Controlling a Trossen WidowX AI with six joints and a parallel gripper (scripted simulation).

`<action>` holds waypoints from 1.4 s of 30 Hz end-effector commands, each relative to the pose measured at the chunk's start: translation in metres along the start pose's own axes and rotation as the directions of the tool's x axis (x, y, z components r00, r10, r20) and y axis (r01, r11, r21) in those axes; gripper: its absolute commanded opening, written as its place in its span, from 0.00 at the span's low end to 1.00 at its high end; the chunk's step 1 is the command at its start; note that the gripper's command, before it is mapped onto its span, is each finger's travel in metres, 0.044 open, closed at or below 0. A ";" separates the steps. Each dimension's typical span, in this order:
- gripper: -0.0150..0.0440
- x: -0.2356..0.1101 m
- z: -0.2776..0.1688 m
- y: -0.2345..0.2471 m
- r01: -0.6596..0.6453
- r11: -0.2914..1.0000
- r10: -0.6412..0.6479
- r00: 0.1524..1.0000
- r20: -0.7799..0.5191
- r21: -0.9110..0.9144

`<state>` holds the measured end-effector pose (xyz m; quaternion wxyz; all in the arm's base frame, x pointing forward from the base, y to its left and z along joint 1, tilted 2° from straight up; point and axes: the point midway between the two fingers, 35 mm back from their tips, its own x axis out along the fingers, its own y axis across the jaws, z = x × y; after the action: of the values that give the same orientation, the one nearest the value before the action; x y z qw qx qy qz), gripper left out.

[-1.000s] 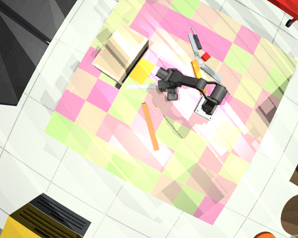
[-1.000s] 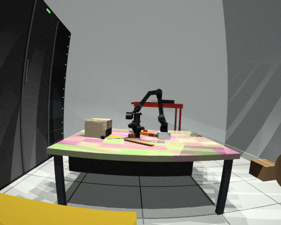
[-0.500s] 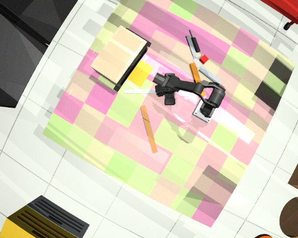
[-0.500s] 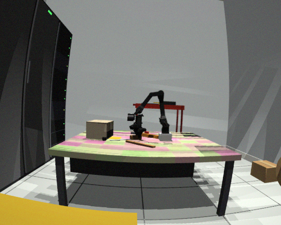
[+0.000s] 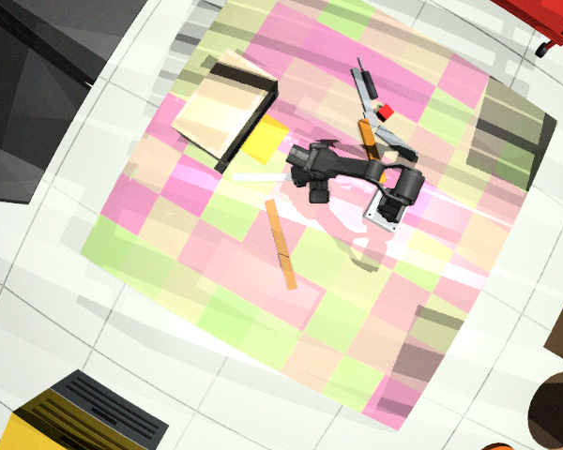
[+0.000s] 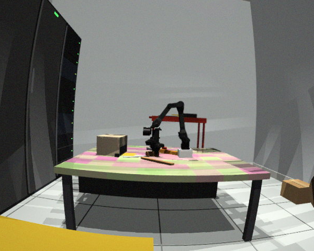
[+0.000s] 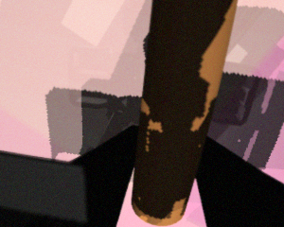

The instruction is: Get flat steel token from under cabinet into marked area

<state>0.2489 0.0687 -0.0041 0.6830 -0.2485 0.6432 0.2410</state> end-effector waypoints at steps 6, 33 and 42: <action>0.25 0.000 0.004 0.009 0.000 1.000 0.000 1.000 0.004 -0.001; 0.25 0.000 0.014 0.034 -0.003 1.000 0.003 1.000 0.005 -0.001; 0.25 0.000 0.017 0.043 -0.003 1.000 0.003 1.000 0.005 -0.001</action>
<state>0.2345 0.1076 -0.0046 0.6832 -0.2466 0.6431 0.2424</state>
